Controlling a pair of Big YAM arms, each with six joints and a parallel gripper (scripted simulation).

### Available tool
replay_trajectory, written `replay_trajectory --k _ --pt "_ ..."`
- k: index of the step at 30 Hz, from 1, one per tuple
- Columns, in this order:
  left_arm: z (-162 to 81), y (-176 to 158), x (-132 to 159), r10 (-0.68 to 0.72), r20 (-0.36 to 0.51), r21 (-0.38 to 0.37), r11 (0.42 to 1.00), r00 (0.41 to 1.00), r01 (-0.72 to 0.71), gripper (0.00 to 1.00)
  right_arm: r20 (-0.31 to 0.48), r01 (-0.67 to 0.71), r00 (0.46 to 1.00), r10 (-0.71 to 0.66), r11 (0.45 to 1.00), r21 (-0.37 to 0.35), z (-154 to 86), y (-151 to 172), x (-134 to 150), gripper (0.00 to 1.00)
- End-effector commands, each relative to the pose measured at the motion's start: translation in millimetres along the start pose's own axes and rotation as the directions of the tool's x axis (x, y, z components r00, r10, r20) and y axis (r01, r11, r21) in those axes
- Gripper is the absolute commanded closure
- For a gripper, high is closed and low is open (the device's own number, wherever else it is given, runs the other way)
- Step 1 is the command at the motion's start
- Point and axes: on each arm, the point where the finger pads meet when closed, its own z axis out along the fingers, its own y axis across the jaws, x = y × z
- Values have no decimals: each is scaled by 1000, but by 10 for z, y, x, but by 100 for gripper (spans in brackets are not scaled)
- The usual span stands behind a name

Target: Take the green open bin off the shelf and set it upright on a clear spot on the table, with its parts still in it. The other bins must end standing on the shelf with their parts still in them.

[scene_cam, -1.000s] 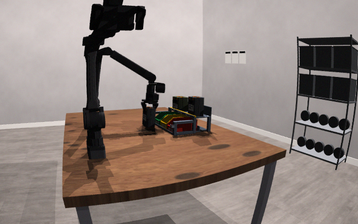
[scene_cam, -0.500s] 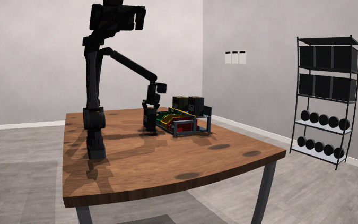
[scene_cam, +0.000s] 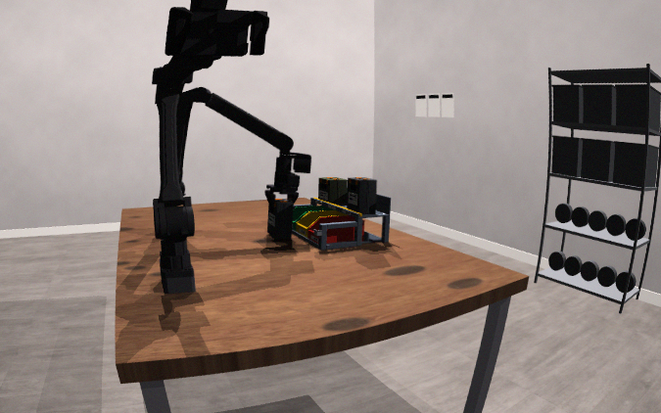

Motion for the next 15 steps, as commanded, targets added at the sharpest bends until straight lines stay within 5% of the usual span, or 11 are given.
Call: replay_trajectory --k 1,15 --pt "-471 338 -240 -6 42 -98 995 999 10 100 53 8 999 -9 1000 7 -71 -52 -192 0" --pt "-489 334 -422 -6 45 -100 995 999 10 100 53 8 999 -9 1000 7 -71 -52 -192 0"
